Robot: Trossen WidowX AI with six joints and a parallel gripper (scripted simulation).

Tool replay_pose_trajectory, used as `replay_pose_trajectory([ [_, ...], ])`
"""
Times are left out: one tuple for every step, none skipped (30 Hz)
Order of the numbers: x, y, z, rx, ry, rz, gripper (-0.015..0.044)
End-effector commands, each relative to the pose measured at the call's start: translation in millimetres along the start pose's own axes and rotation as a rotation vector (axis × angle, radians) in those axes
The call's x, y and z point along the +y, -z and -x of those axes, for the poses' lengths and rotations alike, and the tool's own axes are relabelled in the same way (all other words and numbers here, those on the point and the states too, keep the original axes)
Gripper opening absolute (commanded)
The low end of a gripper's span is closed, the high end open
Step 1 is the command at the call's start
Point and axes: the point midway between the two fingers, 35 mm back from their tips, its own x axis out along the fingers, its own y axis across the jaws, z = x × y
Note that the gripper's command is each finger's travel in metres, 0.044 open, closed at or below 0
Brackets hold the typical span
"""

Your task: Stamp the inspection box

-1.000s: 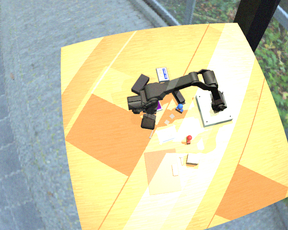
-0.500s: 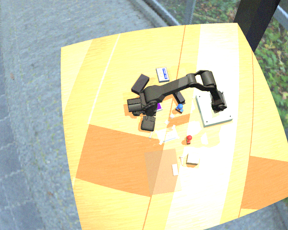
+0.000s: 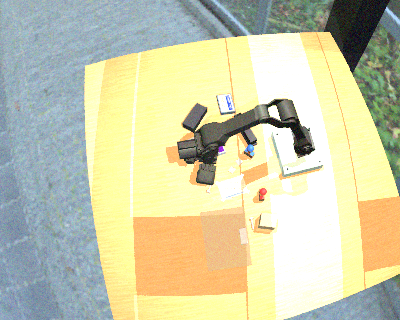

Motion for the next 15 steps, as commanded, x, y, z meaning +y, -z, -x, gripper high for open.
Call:
replay_pose_trajectory([
  [-0.1, 1.6, -9.1, 0.005, -0.001, 0.002, 0.0000],
  [-0.2, 1.8, -10.7, 0.005, -0.001, 0.002, 0.0000],
  [-0.2, 1.9, -11.9, 0.005, -0.001, 0.002, 0.0000],
  [-0.3, 2.0, -12.7, 0.005, -0.001, 0.002, 0.0000],
  [-0.3, 2.1, -13.0, 0.005, -0.001, 0.002, 0.0000],
  [-0.3, 2.1, -13.0, 0.005, -0.001, 0.002, 0.0000],
  [-0.3, 2.1, -13.0, 0.005, -0.001, 0.002, 0.0000],
  [-0.5, 1.4, -9.7, 0.003, 0.001, 0.001, 0.0026],
  [-0.5, 1.4, -9.7, 0.003, 0.001, 0.001, 0.0053],
  [-0.5, 1.4, -9.7, 0.003, 0.001, 0.001, 0.0079],
  [-0.5, 1.4, -9.7, 0.003, 0.001, 0.001, 0.0105],
  [-0.5, 1.4, -9.7, 0.003, 0.001, 0.001, 0.0131],
  [-0.5, 1.4, -9.7, 0.003, 0.001, 0.001, 0.0157],
  [-0.5, 1.4, -9.7, 0.003, 0.001, 0.001, 0.0184],
  [-0.5, 1.4, -9.7, 0.003, 0.001, 0.001, 0.0210],
])
